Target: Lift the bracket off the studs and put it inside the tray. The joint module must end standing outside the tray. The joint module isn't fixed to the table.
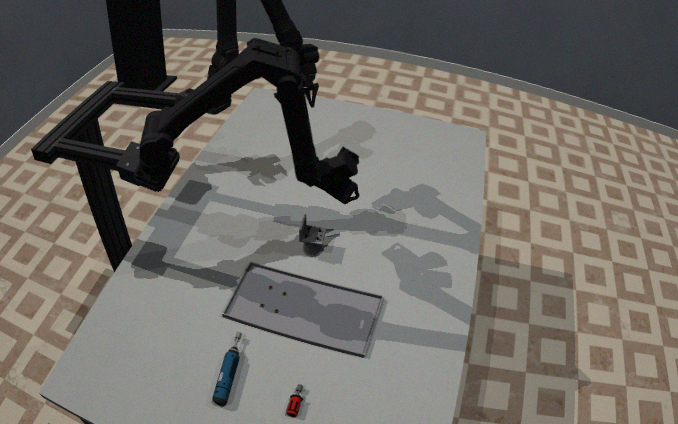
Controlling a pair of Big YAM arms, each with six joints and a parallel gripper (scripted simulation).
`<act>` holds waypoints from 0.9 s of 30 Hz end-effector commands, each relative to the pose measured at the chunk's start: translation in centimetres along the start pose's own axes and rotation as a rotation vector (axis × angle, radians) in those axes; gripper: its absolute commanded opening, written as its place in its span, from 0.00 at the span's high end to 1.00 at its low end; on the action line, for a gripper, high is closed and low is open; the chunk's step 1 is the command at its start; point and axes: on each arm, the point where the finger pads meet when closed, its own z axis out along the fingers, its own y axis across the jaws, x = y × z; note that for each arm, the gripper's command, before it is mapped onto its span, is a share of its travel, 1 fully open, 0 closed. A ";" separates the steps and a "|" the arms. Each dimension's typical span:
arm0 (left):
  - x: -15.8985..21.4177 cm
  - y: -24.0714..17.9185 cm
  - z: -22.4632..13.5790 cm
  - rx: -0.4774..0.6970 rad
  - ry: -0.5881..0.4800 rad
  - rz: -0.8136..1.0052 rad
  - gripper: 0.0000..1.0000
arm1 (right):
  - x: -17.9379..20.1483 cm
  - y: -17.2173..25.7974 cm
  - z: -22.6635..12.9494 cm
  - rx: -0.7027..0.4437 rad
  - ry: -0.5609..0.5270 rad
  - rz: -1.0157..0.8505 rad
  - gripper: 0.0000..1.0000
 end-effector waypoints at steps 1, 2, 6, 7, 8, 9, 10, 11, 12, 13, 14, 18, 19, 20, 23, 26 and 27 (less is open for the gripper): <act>-4.5 -1.1 1.2 0.030 -0.056 0.106 0.00 | 0.9 1.0 -1.4 -0.047 0.194 -0.222 0.71; -5.1 -1.4 1.4 0.040 -0.066 0.123 0.00 | 1.5 1.2 -1.6 -0.056 0.226 -0.246 0.71; -6.3 -2.2 1.7 0.059 -0.086 0.157 0.00 | 2.7 1.6 -2.2 -0.077 0.290 -0.294 0.71; -7.0 -2.6 1.9 0.072 -0.098 0.177 0.00 | 3.4 1.9 -2.6 -0.096 0.327 -0.333 0.71; -7.9 -3.1 2.1 0.084 -0.113 0.203 0.00 | 4.3 2.3 -3.1 -0.118 0.372 -0.375 0.71; -8.8 -3.6 2.2 0.096 -0.128 0.228 0.00 | 5.1 2.5 -3.6 -0.136 0.415 -0.410 0.71; -9.5 -4.1 2.4 0.107 -0.141 0.249 0.00 | 5.7 2.7 -4.1 -0.152 0.452 -0.437 0.71; -10.2 -4.6 2.5 0.118 -0.152 0.267 0.00 | 6.3 2.9 -4.5 -0.166 0.484 -0.460 0.71; -10.7 -5.1 2.6 0.129 -0.163 0.285 0.00 | 6.9 3.1 -5.0 -0.182 0.515 -0.483 0.71; -11.4 -5.6 2.7 0.141 -0.174 0.304 0.00 | 7.7 3.5 -5.6 -0.201 0.547 -0.507 0.71; -12.0 -6.2 2.8 0.154 -0.187 0.324 0.00 | 8.4 3.9 -6.2 -0.223 0.580 -0.532 0.71; -14.6 -8.8 3.0 0.209 -0.239 0.408 0.00 | 10.9 5.2 -8.3 -0.296 0.684 -0.612 0.71; -15.1 -9.4 3.0 0.220 -0.251 0.426 0.00 | 11.2 5.3 -8.6 -0.305 0.700 -0.621 0.71; -15.6 -9.9 3.0 0.230 -0.261 0.442 0.00 | 11.4 5.3 -8.8 -0.309 0.712 -0.626 0.71; -16.0 -10.3 3.0 0.240 -0.270 0.456 0.00 | 11.5 5.3 -8.9 -0.306 0.721 -0.621 0.71; -16.8 -11.9 3.2 0.274 -0.292 0.491 0.00 | 11.4 5.0 -8.7 -0.294 0.727 -0.612 0.71; -16.9 -12.2 3.2 0.279 -0.295 0.497 0.00 | 11.5 4.8 -8.8 -0.293 0.729 -0.608 0.71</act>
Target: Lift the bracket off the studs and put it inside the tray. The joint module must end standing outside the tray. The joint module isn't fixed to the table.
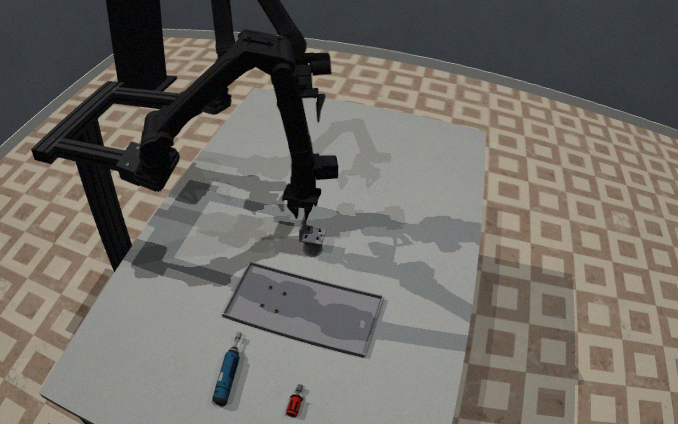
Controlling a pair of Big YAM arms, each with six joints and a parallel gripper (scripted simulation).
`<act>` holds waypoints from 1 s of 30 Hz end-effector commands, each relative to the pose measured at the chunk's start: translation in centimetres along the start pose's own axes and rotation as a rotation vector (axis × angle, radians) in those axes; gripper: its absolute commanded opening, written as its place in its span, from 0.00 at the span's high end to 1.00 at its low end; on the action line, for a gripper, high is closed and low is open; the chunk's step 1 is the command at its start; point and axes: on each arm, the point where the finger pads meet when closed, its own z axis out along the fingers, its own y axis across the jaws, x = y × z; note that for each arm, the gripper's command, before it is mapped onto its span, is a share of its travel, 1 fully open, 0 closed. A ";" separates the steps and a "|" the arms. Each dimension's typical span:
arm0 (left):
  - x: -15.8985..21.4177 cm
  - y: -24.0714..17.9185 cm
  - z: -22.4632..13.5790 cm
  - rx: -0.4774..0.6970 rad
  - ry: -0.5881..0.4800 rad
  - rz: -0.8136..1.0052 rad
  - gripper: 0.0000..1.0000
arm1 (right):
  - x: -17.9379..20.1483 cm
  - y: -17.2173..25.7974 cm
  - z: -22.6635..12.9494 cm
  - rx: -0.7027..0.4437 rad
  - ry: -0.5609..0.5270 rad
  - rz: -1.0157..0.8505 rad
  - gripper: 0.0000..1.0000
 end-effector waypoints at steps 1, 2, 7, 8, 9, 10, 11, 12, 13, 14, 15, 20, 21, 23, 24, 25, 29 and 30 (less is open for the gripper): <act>-2.5 -0.6 1.0 0.020 -0.036 0.051 0.00 | -0.2 -1.4 -1.4 0.020 0.007 -0.021 0.71; -2.6 -0.7 1.1 0.023 -0.039 0.056 0.00 | -0.1 -1.4 -1.3 0.019 0.007 -0.018 0.71; -2.6 -0.8 1.1 0.023 -0.036 0.056 0.00 | 0.1 -1.6 -0.9 0.011 0.009 -0.018 0.71; -2.6 -0.8 1.1 0.023 -0.036 0.056 0.00 | 0.3 -1.6 -0.2 0.004 0.012 -0.020 0.71; -2.6 -0.8 1.1 0.023 -0.036 0.056 0.00 | 0.3 -1.4 0.6 -0.002 0.014 -0.020 0.71; -2.6 -0.8 1.1 0.023 -0.036 0.056 0.00 | 0.3 -1.1 1.6 -0.008 0.016 -0.022 0.71; -2.6 -0.8 1.1 0.023 -0.036 0.056 0.00 | 0.3 -1.2 2.2 -0.004 0.014 -0.021 0.71; -2.6 -0.8 1.1 0.023 -0.036 0.056 0.00 | 0.3 -1.2 2.2 -0.004 0.014 -0.021 0.71; -2.6 -0.8 1.1 0.023 -0.036 0.056 0.00 | 0.3 -1.2 2.2 -0.004 0.014 -0.021 0.71; -2.6 -0.8 1.1 0.023 -0.037 0.059 0.00 | 0.2 -1.0 2.9 -0.001 0.013 -0.019 0.71; -2.6 -0.8 1.1 0.023 -0.037 0.062 0.00 | 0.2 -0.7 3.5 -0.001 0.013 -0.020 0.71; -2.4 -0.1 0.9 0.017 -0.033 0.056 0.00 | -0.8 0.7 4.2 -0.002 0.012 -0.036 0.71; -2.4 -0.1 0.9 0.017 -0.033 0.056 0.00 | -0.6 0.2 4.3 -0.004 0.013 -0.035 0.73; -2.4 -0.1 0.9 0.017 -0.033 0.056 0.00 | -0.1 -0.5 4.5 -0.007 0.014 -0.029 0.75; -2.4 -0.1 0.9 0.017 -0.033 0.056 0.00 | 0.0 -0.8 4.6 -0.012 0.015 -0.027 0.73; -2.4 -0.1 0.9 0.017 -0.033 0.056 0.00 | 0.2 -1.1 4.7 -0.017 0.017 -0.026 0.71; -2.4 -0.1 0.9 0.017 -0.033 0.056 0.00 | 0.3 -1.4 4.8 -0.013 0.015 -0.024 0.71; -2.4 -0.1 0.9 0.017 -0.033 0.056 0.00 | 0.3 -1.4 4.8 -0.013 0.015 -0.024 0.71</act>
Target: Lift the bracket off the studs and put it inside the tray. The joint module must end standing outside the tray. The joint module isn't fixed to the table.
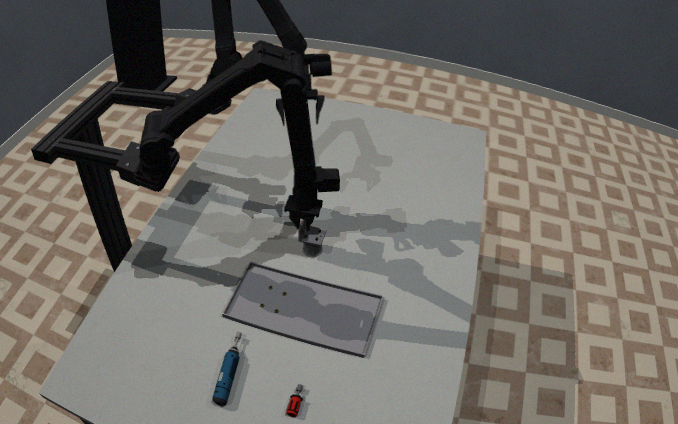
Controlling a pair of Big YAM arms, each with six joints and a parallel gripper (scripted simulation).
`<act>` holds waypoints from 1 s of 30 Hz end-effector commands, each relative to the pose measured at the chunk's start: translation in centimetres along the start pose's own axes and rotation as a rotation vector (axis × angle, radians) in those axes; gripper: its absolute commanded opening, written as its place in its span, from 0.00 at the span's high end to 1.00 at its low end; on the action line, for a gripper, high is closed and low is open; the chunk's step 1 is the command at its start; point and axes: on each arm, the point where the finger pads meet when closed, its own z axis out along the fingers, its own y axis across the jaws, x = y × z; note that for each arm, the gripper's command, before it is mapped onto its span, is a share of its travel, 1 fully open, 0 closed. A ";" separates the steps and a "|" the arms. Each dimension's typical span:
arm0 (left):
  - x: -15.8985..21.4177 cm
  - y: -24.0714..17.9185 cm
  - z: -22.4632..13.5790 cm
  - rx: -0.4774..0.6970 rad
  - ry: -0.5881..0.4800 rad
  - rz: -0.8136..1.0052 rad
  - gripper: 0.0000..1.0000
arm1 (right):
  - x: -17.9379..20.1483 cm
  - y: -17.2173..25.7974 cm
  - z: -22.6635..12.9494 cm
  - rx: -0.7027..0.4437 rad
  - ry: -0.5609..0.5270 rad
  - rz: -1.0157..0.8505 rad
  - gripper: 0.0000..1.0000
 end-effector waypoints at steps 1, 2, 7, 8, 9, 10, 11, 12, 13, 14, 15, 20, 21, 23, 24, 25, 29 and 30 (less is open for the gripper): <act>-0.4 0.6 -0.1 -0.013 -0.005 0.014 0.00 | -0.1 -0.2 0.6 -0.004 -0.002 -0.012 0.74; -0.4 0.6 -0.1 -0.013 -0.005 0.014 0.00 | -0.3 0.0 0.1 0.007 -0.006 -0.011 0.71; -0.4 0.6 -0.1 -0.013 -0.005 0.014 0.00 | -1.0 0.7 -0.5 0.019 -0.011 -0.011 0.73; -0.4 0.6 -0.1 -0.013 -0.005 0.014 0.00 | -0.7 0.3 -0.4 0.017 -0.010 -0.010 0.75; -0.4 0.6 -0.1 -0.013 -0.005 0.014 0.00 | -0.4 0.0 -0.3 0.016 -0.009 -0.007 0.78; -0.4 0.6 -0.1 -0.013 -0.005 0.014 0.00 | -0.4 -0.2 -0.3 0.018 -0.010 -0.009 0.80; -0.4 0.6 -0.1 -0.013 -0.005 0.014 0.00 | -0.3 -0.3 -0.2 0.019 -0.010 -0.007 0.82; -0.4 0.6 -0.1 -0.013 -0.005 0.014 0.00 | -0.5 -0.3 -0.3 0.020 -0.011 -0.006 0.84; -0.4 0.6 -0.1 -0.013 -0.005 0.014 0.00 | -0.5 -0.3 -0.3 0.020 -0.011 -0.006 0.86; -0.4 0.6 -0.1 -0.013 -0.005 0.014 0.00 | -0.5 -0.3 -0.3 0.020 -0.011 -0.006 0.88; -0.4 0.6 -0.1 -0.013 -0.005 0.014 0.00 | -0.5 -0.2 -0.3 0.018 -0.010 -0.007 0.90; -0.4 0.6 -0.1 -0.013 -0.005 0.014 0.00 | -0.4 0.1 -0.3 0.015 -0.009 -0.008 0.97; -0.4 0.6 -0.1 -0.013 -0.005 0.014 0.00 | -0.4 0.1 -0.3 0.015 -0.009 -0.008 1.00; -0.4 0.6 -0.1 -0.013 -0.005 0.014 0.00 | -0.4 0.1 -0.3 0.015 -0.008 -0.008 1.00; -0.4 0.6 -0.1 -0.013 -0.005 0.014 0.00 | -0.4 0.1 -0.3 0.015 -0.008 -0.008 1.00; -0.4 0.6 -0.1 -0.013 -0.005 0.014 0.00 | -0.4 0.1 -0.3 0.015 -0.008 -0.008 1.00; -0.4 0.6 -0.1 -0.013 -0.005 0.014 0.00 | -1.0 -0.5 -1.7 0.032 -0.016 -0.010 1.00; -0.4 0.6 -0.1 -0.013 -0.005 0.014 0.00 | -1.1 -0.6 -1.9 0.037 -0.017 -0.008 1.00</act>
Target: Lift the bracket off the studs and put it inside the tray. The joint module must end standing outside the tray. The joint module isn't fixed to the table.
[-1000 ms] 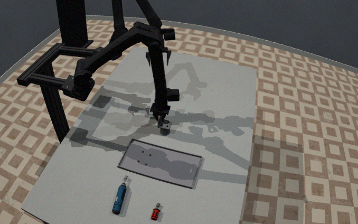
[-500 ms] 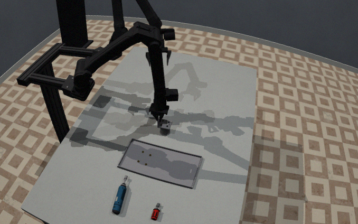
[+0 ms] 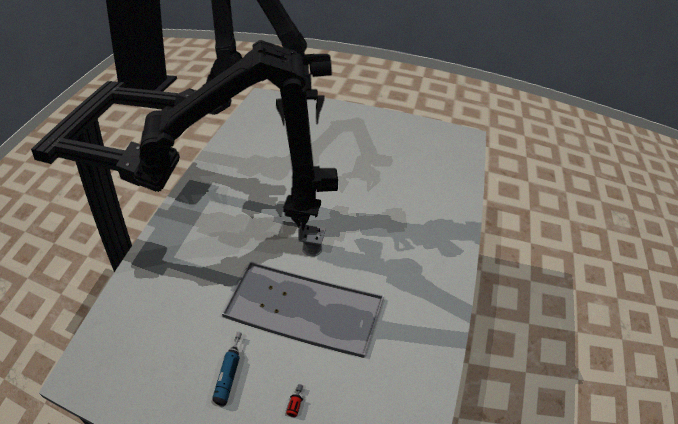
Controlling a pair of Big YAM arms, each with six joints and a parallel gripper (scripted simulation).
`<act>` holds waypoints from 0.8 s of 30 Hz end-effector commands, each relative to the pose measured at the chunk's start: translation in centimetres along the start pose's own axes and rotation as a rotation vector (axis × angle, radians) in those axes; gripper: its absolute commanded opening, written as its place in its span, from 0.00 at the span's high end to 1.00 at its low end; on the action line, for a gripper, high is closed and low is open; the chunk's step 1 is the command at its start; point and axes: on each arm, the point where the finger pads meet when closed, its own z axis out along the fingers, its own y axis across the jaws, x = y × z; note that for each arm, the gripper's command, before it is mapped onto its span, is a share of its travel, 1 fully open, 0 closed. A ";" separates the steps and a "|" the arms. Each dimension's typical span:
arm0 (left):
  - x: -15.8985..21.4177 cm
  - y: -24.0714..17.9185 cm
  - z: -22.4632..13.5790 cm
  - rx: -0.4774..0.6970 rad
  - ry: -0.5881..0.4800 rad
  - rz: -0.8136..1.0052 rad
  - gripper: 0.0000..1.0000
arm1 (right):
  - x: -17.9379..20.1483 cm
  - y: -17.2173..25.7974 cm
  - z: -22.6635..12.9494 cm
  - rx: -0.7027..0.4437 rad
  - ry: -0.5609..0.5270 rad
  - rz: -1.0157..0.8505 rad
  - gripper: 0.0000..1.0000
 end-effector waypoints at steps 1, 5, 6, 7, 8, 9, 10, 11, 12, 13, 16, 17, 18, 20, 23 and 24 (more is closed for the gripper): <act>-0.4 0.6 -0.1 -0.013 -0.005 0.014 0.00 | -1.1 -1.1 -2.0 0.033 -0.016 -0.002 1.00; -0.4 0.6 -0.1 -0.013 -0.005 0.014 0.00 | -1.3 -1.7 -2.3 0.042 -0.020 -0.001 1.00; -0.4 0.6 -0.1 -0.013 -0.005 0.014 0.00 | -1.4 -1.8 -2.5 0.045 -0.021 -0.001 1.00; -0.4 0.6 -0.1 -0.013 -0.005 0.014 0.00 | -1.4 -1.8 -2.7 0.046 -0.022 -0.001 1.00; -0.4 0.6 -0.1 -0.013 -0.005 0.014 0.00 | -1.4 -1.8 -2.9 0.047 -0.023 -0.002 1.00; -0.4 0.6 -0.1 -0.013 -0.005 0.014 0.00 | -1.5 -1.9 -3.2 0.051 -0.025 -0.002 1.00; -0.4 0.6 -0.1 -0.013 -0.005 0.014 0.00 | -1.6 -2.1 -3.4 0.055 -0.027 -0.002 1.00; -0.4 0.6 -0.1 -0.013 -0.005 0.014 0.00 | -1.6 -2.3 -3.7 0.059 -0.029 -0.001 1.00; -0.4 0.6 -0.1 -0.013 -0.005 0.014 0.00 | -1.7 -2.4 -3.9 0.063 -0.031 -0.001 1.00; -0.4 0.6 -0.1 -0.013 -0.005 0.014 0.00 | -1.7 -2.4 -4.1 0.064 -0.031 -0.001 1.00; -0.4 0.6 -0.1 -0.013 -0.005 0.014 0.00 | -1.7 -2.5 -4.6 0.065 -0.032 0.000 1.00; -0.4 0.6 -0.1 -0.013 -0.005 0.014 0.00 | -1.7 -2.4 -4.7 0.064 -0.031 -0.001 1.00; -0.4 0.6 -0.1 -0.013 -0.005 0.014 0.00 | -1.6 -2.3 -4.8 0.061 -0.030 -0.001 1.00; -0.4 0.6 -0.1 -0.013 -0.005 0.014 0.00 | -1.6 -2.2 -4.8 0.058 -0.029 -0.001 1.00; -0.4 0.6 -0.1 -0.013 -0.005 0.014 0.00 | -0.8 -0.9 -4.8 0.026 -0.012 0.001 1.00; -0.4 0.6 -0.1 -0.013 -0.005 0.014 0.00 | -0.3 -0.6 -4.7 0.015 -0.005 0.008 1.00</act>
